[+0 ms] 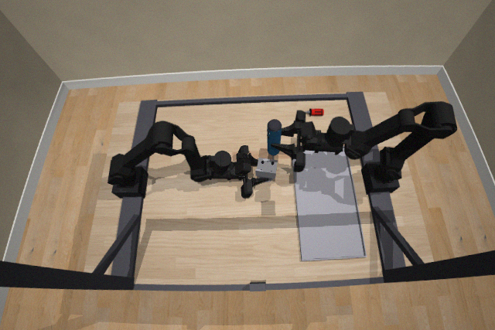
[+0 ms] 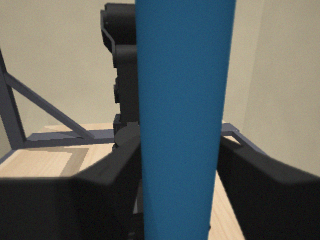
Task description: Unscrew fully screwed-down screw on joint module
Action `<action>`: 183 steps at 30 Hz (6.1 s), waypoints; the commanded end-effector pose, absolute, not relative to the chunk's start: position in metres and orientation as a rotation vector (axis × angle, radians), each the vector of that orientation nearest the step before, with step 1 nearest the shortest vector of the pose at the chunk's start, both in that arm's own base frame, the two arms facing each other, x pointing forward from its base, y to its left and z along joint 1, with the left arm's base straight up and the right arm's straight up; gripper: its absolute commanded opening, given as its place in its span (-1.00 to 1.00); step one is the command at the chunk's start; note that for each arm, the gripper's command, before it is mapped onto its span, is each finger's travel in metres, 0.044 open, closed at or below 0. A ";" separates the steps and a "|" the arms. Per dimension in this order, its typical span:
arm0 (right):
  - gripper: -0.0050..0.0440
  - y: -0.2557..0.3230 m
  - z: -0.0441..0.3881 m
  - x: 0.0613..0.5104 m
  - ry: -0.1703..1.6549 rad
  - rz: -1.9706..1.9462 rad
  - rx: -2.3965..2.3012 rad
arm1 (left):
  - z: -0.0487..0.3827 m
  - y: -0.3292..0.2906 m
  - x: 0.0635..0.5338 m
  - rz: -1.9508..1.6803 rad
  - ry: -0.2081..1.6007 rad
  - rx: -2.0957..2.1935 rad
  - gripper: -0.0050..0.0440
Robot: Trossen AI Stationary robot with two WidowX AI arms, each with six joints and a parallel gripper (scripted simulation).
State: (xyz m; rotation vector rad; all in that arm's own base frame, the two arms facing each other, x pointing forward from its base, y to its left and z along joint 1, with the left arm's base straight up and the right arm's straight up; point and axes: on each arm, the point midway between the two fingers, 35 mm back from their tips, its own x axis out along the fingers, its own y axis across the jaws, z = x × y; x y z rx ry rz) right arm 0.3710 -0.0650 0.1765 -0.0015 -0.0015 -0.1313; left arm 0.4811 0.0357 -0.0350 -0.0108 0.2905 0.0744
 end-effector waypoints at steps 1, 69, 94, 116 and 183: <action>-0.13 -0.066 0.201 0.394 -0.076 -0.126 -0.011 | -0.020 0.036 0.488 0.074 0.250 -0.009 0.18; -0.13 -0.069 0.188 0.406 -0.077 -0.127 -0.010 | -0.020 0.036 0.488 0.074 0.250 -0.009 0.18; -0.13 -0.068 0.156 0.404 -0.079 -0.126 -0.005 | -0.020 0.036 0.488 0.074 0.250 -0.009 0.18; -0.13 -0.069 0.144 0.403 -0.077 -0.127 -0.004 | -0.020 0.036 0.488 0.074 0.250 -0.009 0.18; -0.13 -0.070 0.181 0.409 -0.109 -0.128 -0.003 | -0.020 0.036 0.488 0.074 0.250 -0.009 0.18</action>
